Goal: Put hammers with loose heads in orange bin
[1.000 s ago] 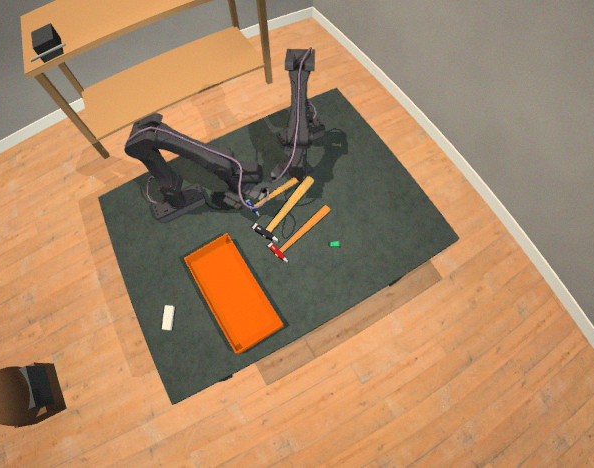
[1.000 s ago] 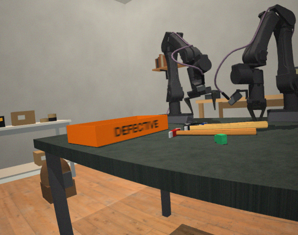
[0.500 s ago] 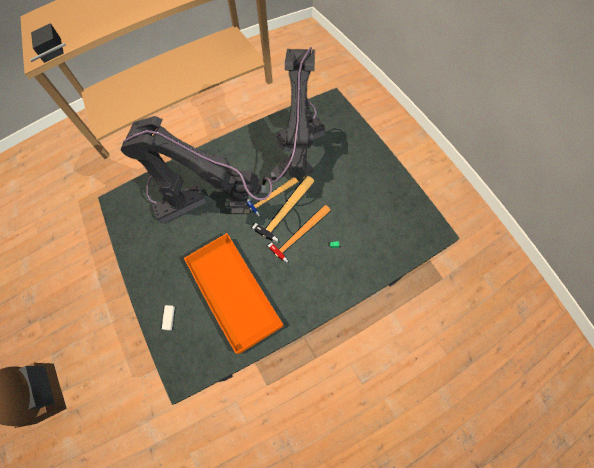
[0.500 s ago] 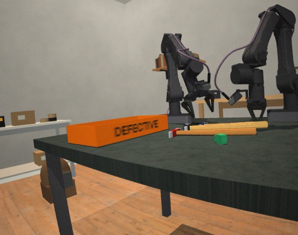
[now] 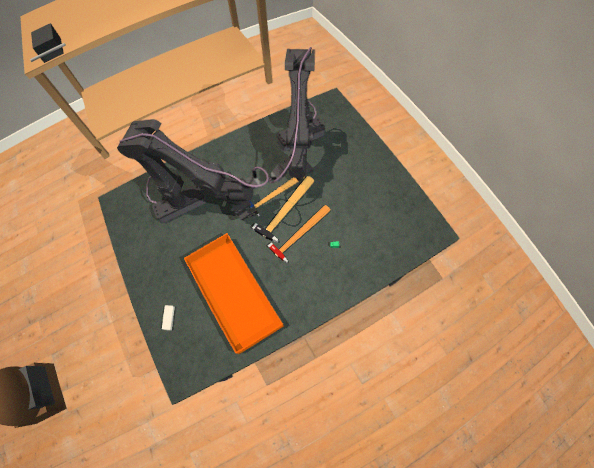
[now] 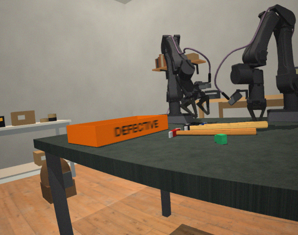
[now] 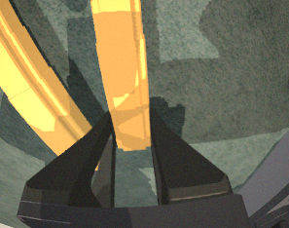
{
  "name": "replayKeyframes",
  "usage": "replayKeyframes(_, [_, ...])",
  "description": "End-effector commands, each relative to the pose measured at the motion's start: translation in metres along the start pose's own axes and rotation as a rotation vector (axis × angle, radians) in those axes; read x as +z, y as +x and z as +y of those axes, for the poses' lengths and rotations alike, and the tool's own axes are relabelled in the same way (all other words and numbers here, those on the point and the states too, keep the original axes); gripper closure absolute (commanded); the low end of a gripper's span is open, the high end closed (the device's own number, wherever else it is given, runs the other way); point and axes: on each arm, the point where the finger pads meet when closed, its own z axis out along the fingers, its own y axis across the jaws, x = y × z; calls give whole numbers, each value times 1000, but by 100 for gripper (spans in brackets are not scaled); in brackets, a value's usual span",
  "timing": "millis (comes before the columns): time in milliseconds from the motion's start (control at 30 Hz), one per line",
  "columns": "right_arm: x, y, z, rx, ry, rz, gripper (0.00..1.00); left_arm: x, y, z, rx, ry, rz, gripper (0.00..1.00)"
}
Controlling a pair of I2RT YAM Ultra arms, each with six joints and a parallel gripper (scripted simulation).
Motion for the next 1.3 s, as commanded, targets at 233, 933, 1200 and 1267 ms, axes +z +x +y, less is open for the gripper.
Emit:
replayKeyframes(233, [-5,14,-11,-120,29,-67,0,-3,3,-1,6,0,10,83])
replayKeyframes(933, [-4,12,-11,-122,26,-67,0,-13,-5,-1,3,-24,-12,54])
replayKeyframes(1200, [-4,12,-11,-122,26,-67,0,-29,-8,1,-5,-37,-28,54])
replayKeyframes(1267, [-4,12,-11,-122,26,-67,0,-33,-9,0,5,-37,-28,54])
